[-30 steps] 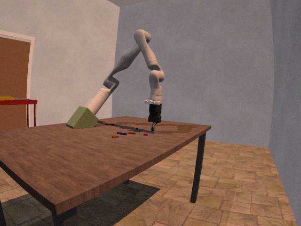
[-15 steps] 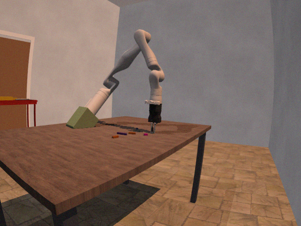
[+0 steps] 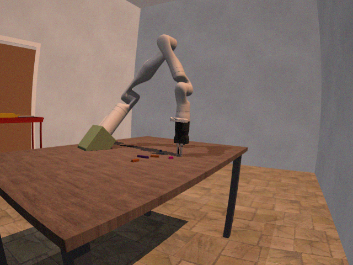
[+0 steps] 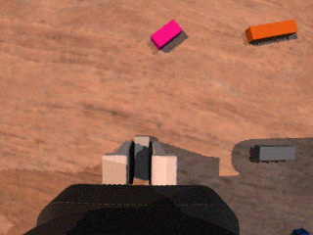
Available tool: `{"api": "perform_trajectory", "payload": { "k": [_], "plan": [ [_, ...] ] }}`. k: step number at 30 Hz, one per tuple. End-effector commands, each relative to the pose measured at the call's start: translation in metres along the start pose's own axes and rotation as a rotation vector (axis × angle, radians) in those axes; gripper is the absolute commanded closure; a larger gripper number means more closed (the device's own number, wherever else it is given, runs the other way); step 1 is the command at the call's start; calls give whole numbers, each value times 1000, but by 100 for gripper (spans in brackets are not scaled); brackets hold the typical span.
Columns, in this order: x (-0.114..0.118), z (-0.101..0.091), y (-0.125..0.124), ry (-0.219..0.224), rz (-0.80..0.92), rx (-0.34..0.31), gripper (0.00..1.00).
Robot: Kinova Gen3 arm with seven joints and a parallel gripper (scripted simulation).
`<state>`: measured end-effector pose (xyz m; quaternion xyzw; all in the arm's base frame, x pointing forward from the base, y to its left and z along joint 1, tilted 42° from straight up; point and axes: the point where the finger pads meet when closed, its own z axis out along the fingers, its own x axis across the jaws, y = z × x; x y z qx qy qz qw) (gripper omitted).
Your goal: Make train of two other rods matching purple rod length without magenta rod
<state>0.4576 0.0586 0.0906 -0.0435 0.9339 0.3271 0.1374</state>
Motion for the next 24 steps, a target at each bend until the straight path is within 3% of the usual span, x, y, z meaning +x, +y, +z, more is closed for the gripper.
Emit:
{"api": "perform_trajectory", "payload": {
  "k": [1, 6, 16, 18, 24],
  "plan": [
    [-1, -1, -1, -2, 1, 1, 76],
    [-1, -13, -1, -2, 1, 1, 76],
    [-1, -69, -1, -2, 0, 1, 76],
    [-1, -69, -1, -2, 0, 1, 76],
    [0, -95, -1, -2, 0, 1, 76]
  ]
}}
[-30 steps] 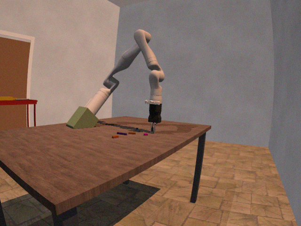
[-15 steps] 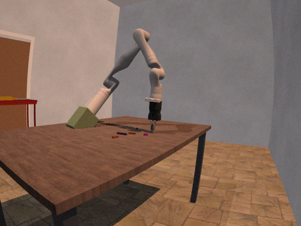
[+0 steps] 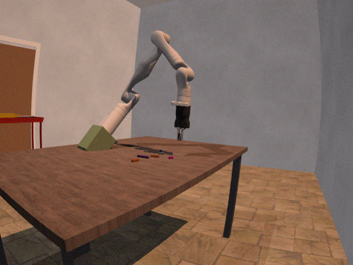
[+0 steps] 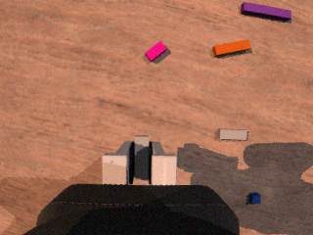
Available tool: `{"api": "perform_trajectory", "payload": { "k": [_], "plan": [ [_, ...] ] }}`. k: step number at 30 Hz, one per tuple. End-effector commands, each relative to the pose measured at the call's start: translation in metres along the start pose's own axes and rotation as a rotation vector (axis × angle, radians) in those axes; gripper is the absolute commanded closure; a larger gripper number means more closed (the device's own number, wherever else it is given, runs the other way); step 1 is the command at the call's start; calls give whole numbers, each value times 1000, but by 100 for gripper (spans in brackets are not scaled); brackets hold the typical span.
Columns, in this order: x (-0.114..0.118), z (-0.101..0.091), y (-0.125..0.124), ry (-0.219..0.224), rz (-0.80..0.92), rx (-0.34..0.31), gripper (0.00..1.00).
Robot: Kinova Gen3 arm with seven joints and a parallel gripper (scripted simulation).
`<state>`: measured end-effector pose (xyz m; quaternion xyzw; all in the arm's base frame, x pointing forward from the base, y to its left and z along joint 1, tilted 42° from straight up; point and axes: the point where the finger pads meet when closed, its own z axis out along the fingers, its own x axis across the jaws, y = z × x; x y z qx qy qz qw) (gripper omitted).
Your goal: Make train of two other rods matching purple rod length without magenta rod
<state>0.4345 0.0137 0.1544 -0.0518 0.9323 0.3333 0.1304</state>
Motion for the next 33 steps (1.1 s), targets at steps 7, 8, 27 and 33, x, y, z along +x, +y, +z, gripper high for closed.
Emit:
{"api": "perform_trajectory", "payload": {
  "k": [7, 8, 27, 33],
  "plan": [
    [-4, -19, -7, -20, 10, 17, 76],
    [-4, -19, -7, -20, 10, 17, 76],
    [4, -17, -9, -6, -94, 12, 76],
    [14, -15, -10, 9, -242, 5, 76]
  ]
}}
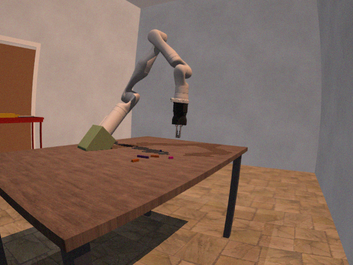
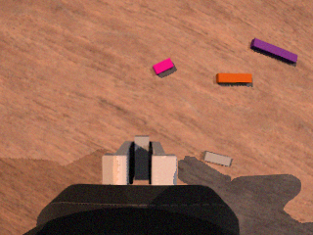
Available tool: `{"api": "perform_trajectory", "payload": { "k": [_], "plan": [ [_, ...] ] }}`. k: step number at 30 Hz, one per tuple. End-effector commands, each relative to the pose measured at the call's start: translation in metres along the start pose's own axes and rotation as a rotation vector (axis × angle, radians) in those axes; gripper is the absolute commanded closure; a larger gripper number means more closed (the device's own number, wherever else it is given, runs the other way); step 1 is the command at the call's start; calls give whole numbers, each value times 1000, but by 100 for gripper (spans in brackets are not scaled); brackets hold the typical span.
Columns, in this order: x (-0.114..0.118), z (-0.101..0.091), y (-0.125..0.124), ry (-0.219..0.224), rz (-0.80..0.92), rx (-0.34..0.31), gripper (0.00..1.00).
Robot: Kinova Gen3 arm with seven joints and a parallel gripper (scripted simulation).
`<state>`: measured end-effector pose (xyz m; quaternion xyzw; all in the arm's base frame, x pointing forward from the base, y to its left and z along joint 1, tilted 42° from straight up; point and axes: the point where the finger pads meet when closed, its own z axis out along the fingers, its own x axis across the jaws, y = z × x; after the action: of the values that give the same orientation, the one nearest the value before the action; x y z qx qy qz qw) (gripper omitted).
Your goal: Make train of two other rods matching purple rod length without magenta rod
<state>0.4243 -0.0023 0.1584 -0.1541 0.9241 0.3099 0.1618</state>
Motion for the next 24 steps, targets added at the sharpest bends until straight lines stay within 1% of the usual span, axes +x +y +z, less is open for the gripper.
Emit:
{"api": "perform_trajectory", "payload": {
  "k": [1, 10, 12, 19, 24],
  "plan": [
    [7, 0, -1, 0, -61, -11, 76],
    [29, 4, 3, 12, -483, -27, 76],
    [29, 4, 3, 12, -483, -27, 76],
    [42, 3, 7, 3, -842, -23, 76],
    [48, 1, 9, -6, -1059, -8, 76]
  ]
}}
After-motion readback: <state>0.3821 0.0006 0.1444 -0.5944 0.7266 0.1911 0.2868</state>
